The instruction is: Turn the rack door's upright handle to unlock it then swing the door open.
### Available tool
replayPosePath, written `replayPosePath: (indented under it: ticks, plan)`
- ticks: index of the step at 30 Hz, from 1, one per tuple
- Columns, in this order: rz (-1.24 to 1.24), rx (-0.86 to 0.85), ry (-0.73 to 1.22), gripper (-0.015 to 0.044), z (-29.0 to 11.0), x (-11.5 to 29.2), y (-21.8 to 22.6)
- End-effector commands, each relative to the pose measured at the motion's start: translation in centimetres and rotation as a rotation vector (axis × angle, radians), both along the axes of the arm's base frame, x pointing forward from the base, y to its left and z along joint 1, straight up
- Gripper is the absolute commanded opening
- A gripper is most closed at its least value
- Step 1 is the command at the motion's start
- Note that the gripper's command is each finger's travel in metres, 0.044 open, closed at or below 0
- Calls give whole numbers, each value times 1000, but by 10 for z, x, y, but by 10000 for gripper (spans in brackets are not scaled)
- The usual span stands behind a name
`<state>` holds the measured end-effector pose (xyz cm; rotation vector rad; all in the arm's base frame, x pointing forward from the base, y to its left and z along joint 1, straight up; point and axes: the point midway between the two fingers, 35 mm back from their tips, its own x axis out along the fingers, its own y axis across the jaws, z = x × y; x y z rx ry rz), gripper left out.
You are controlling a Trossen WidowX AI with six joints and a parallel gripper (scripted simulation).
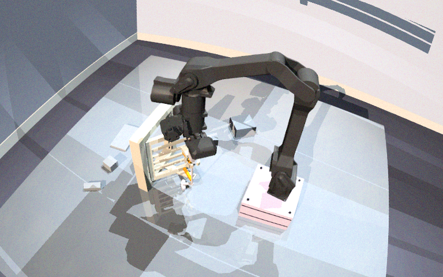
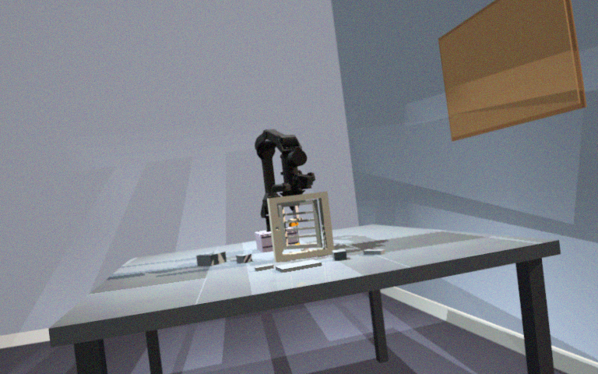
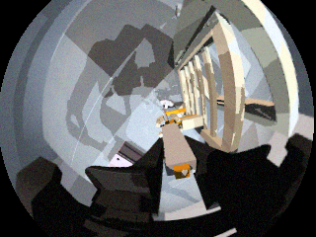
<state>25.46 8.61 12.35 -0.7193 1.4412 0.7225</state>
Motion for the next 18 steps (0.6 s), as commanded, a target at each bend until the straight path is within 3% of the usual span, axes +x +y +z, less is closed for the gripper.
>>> replayPosePath:
  ticks: [1, 18]
  plan:
    - [-76, 2, -8, 11, 0, -2, 4]
    - [-311, 6, -6, 11, 0, -16, 31]
